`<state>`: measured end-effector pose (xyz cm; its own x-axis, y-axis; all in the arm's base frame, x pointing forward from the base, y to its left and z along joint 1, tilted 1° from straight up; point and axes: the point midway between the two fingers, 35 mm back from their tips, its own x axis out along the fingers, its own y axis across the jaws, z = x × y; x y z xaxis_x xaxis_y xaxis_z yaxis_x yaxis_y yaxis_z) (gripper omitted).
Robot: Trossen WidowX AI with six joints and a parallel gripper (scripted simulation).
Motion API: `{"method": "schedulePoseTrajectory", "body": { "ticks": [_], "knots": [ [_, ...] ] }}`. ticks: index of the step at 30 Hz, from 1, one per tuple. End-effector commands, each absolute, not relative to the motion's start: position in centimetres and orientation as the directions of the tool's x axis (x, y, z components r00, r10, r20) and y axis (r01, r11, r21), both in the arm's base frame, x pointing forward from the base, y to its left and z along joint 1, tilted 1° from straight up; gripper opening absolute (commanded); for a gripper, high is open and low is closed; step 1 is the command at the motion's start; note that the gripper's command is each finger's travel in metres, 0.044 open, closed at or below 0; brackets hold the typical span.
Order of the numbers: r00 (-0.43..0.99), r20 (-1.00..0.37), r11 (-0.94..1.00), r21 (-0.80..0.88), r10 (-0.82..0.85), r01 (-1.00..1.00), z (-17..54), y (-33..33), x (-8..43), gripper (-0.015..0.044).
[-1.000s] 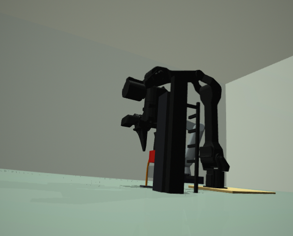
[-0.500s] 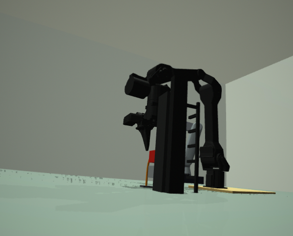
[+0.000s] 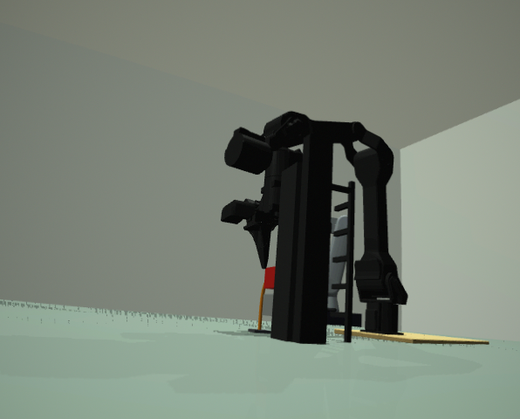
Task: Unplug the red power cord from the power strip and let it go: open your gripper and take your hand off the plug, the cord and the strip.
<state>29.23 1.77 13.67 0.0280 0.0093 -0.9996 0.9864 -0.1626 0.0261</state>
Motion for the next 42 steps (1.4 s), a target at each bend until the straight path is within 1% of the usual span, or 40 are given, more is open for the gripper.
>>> {"method": "schedulePoseTrajectory", "body": {
  "ticks": [1, 6, 10, 18, 42],
  "knots": [
    [0.023, -1.0, -0.166, 0.021, 0.011, 0.986, 13.0, 1.8, 29.1, 0.016],
    [0.023, -1.0, -0.166, 0.021, 0.011, 0.986, 12.8, 1.8, 29.1, 0.016],
    [0.025, -1.0, -0.163, 0.023, 0.009, 0.986, 13.0, 1.8, 29.2, 0.0055],
    [0.025, -1.0, -0.163, 0.023, 0.009, 0.986, 13.0, 1.8, 29.2, 0.0002],
    [0.023, -1.0, -0.164, 0.022, 0.006, 0.986, 13.0, -1.8, 28.8, 0.0]
  ]
}}
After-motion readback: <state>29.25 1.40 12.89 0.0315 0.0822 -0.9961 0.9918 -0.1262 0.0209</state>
